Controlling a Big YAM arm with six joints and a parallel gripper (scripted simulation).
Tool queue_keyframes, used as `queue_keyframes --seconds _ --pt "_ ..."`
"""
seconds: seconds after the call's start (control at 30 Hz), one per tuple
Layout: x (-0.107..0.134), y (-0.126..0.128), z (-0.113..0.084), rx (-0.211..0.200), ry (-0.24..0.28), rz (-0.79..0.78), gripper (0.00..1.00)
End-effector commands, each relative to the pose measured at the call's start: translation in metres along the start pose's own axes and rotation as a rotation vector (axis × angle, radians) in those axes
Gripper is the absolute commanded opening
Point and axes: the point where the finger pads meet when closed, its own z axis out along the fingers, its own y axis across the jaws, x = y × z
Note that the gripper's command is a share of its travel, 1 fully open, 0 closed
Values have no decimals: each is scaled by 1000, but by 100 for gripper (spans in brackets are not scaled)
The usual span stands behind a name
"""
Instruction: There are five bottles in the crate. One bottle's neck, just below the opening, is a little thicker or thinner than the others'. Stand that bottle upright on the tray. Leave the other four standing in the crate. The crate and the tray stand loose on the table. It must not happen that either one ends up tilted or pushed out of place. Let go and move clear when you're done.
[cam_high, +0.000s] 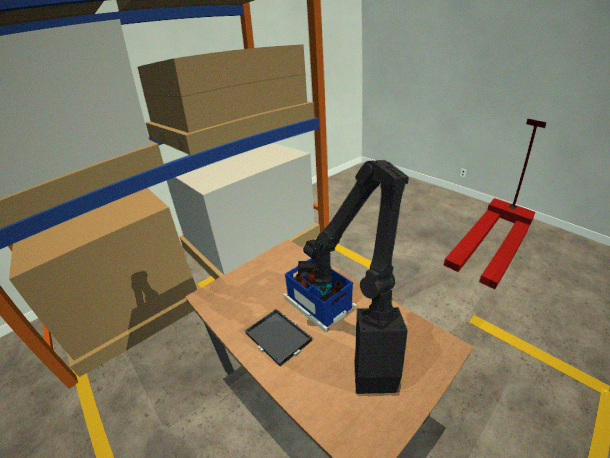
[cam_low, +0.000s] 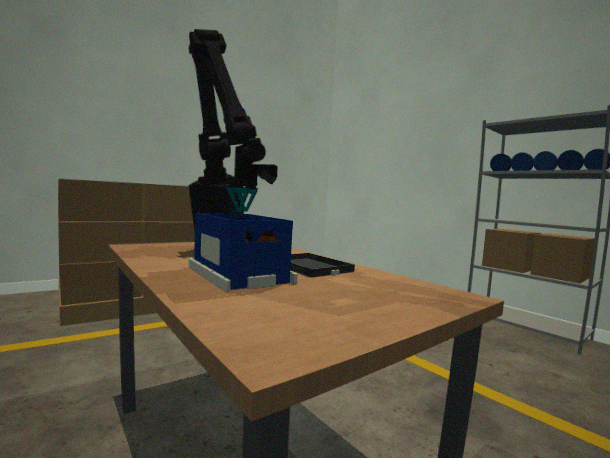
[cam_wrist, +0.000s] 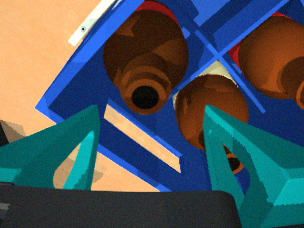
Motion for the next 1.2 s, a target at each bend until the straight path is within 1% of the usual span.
queue_keyframes --seconds 0.0,0.17,0.33,0.4,0.47,0.5,0.57,0.63,0.73,0.77,1.17 --pt "-12 -10 -17 17 -14 10 61" --pt "-13 -12 -34 19 -17 11 61" --pt "-13 -12 -47 20 -18 12 61" --pt "-9 -7 -48 12 -11 9 61" --pt "-9 -7 -48 12 -11 9 61" --pt "-5 -4 -40 -9 13 13 61" --pt "-7 -5 -43 -6 8 9 61" --pt "-11 -10 -51 12 -10 12 61" --pt "-10 -9 -50 9 -8 11 61" --pt "-10 -9 -50 8 -7 11 0" --pt "-10 -9 -50 8 -7 9 0"
